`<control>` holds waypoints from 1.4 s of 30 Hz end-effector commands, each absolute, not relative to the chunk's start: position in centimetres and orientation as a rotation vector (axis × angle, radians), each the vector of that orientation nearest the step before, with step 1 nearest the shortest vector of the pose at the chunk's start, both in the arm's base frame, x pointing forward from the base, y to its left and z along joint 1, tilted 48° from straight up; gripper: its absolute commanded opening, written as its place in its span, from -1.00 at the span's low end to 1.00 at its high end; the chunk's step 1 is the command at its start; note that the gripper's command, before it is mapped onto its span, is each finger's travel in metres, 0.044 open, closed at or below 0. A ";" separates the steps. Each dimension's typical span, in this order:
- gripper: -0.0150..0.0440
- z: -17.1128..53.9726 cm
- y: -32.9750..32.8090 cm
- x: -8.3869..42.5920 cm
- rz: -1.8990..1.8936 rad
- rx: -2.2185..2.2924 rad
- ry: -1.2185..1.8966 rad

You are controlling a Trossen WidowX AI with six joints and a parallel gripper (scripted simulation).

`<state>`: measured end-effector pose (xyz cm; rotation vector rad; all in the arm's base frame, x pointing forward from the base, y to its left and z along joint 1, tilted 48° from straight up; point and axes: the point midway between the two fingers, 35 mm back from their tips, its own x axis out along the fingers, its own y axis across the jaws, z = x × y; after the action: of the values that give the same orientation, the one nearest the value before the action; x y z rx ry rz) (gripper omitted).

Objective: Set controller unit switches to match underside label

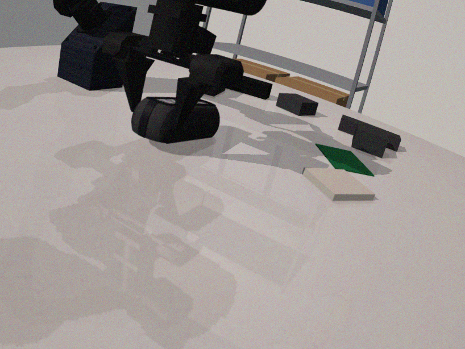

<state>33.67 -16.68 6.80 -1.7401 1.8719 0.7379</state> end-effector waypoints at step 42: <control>0.65 7.9 -12.8 34.2 0.734 -1.749 1.856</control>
<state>33.85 -13.39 7.73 -1.7432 1.8720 0.7367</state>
